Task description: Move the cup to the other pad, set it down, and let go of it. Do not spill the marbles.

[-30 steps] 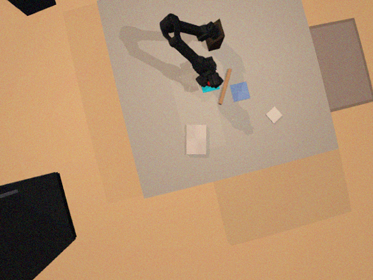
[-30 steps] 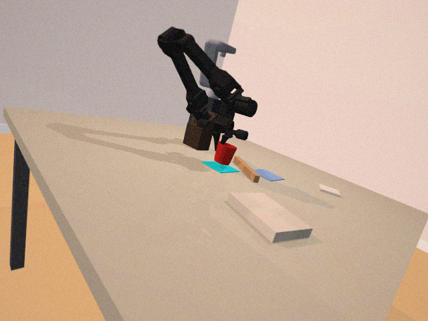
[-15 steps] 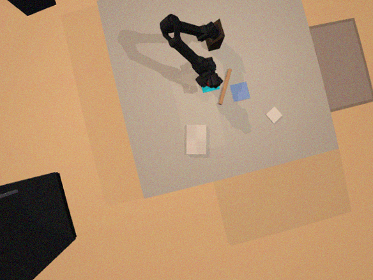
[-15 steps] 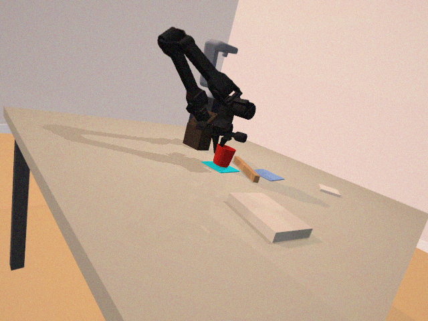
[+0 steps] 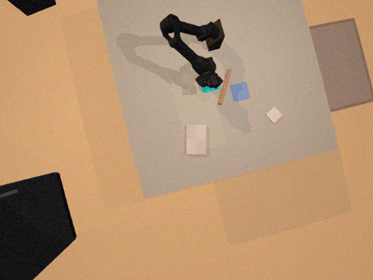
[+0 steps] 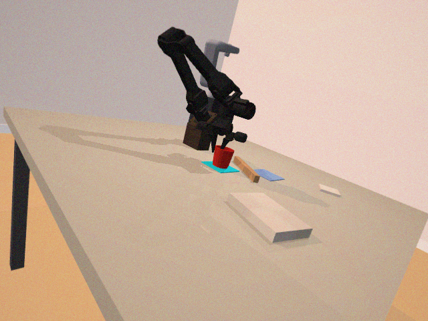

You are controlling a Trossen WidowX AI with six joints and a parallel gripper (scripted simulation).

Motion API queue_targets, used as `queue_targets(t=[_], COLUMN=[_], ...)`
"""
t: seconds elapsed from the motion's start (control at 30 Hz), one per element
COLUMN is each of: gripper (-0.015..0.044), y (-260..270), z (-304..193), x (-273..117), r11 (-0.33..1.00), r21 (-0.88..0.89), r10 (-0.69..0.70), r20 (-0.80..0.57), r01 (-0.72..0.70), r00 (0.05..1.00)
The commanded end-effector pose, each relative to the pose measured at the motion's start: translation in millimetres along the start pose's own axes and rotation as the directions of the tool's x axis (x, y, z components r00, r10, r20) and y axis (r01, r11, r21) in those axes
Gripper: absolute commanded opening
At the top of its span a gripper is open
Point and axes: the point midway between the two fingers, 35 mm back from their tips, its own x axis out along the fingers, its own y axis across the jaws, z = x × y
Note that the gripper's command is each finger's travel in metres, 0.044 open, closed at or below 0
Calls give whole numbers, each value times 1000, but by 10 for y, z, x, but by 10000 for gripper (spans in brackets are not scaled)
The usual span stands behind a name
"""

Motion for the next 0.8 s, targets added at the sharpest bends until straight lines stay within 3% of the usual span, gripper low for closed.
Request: queue_targets(t=[0.0, 0.77], gripper=[128, 128], y=[0, 22], z=[2, -10], x=[-1, -229], r11=[1000, 1000], r21=[1, -2], r10=[0, -1], r20=[0, -4], r01=[0, 1], r00=[1000, 1000])
